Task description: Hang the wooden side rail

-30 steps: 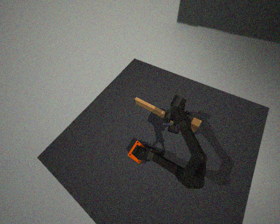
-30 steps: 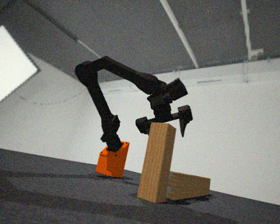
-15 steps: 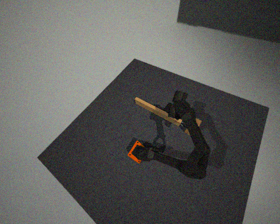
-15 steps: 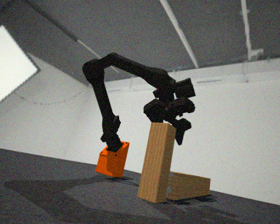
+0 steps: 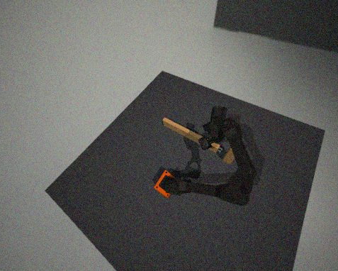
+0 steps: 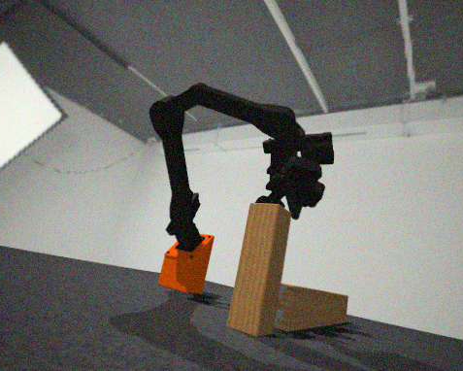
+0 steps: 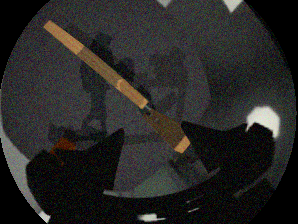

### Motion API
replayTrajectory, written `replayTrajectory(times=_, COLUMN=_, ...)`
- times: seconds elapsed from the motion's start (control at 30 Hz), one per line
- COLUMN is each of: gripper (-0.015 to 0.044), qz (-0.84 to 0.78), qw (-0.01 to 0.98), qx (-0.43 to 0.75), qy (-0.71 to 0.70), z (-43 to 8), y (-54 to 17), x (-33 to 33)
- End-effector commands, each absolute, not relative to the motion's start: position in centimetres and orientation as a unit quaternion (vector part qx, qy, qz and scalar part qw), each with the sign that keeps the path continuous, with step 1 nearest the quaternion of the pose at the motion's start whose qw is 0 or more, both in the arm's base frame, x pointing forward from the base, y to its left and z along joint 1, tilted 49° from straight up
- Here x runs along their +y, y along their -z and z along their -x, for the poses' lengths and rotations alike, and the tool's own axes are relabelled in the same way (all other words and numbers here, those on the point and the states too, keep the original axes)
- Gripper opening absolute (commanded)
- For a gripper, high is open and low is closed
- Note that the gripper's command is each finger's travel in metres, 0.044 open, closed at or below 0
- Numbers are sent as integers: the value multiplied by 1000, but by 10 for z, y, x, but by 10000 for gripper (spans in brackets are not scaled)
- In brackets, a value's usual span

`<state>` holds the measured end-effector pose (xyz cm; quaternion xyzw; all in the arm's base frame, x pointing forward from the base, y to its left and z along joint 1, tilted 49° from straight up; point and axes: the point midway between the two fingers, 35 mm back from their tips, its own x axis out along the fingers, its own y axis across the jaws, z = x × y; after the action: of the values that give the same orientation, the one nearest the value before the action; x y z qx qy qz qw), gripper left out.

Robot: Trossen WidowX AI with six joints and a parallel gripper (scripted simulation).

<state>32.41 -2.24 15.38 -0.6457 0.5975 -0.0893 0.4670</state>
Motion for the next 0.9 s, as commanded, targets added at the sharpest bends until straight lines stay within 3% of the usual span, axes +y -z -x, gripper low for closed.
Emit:
replayTrajectory(times=0.0, gripper=440, qz=751, qw=82, qx=615, qy=-226, z=-327, y=-164, x=-31)
replayTrajectory(times=0.17, gripper=440, qz=745, qw=-42, qx=583, qy=-321, z=-327, y=-168, x=-33)
replayTrajectory(times=0.87, gripper=440, qz=745, qw=-45, qx=582, qy=-324, z=-328, y=-168, x=-33)
